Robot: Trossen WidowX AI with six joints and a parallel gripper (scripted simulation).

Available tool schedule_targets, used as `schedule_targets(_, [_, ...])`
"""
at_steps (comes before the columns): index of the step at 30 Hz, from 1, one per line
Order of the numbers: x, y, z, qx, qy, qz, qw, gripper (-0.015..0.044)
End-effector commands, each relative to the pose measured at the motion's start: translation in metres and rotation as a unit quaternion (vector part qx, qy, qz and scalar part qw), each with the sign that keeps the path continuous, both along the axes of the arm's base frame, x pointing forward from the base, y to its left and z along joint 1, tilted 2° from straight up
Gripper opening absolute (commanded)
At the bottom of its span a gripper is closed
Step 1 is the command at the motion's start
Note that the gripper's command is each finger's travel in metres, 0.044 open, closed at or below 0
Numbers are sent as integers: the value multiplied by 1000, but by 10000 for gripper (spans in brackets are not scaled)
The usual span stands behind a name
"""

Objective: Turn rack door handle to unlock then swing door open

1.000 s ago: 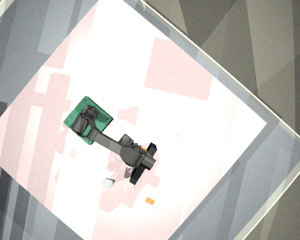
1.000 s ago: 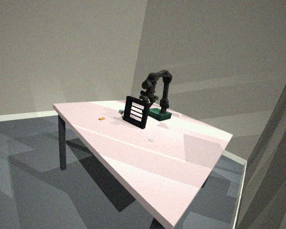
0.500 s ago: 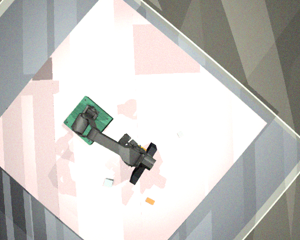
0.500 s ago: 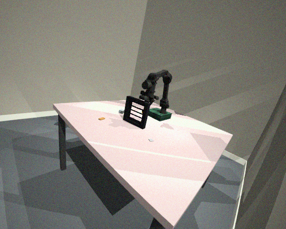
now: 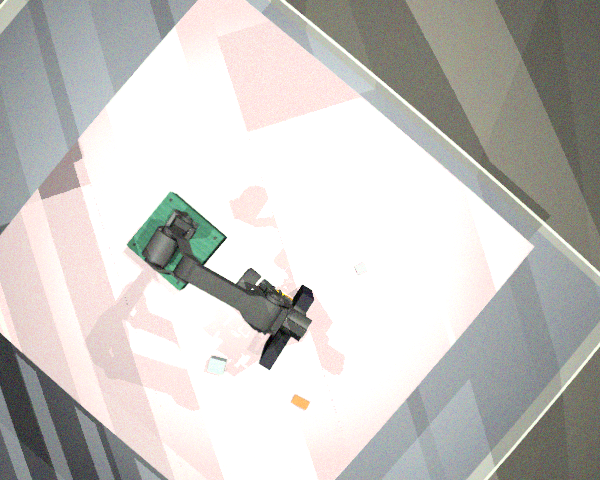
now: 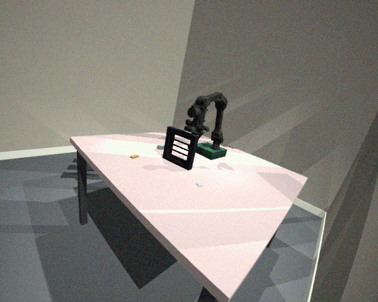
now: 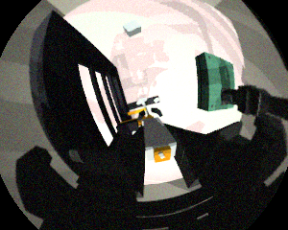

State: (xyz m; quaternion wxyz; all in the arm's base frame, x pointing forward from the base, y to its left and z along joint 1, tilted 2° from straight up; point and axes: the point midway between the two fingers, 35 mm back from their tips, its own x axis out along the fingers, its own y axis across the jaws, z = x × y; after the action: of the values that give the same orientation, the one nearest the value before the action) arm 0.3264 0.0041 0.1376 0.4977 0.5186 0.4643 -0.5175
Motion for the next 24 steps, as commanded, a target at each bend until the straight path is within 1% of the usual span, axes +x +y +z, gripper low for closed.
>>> schedule_targets(1, [-4, -3, 0, -3, 3, 38, 999, 20])
schedule_targets(12, [-13, -8, 0, -6, 7, 146, 989, 20])
schedule_targets(24, [-29, -19, -1, -10, 12, 253, 967, 20])
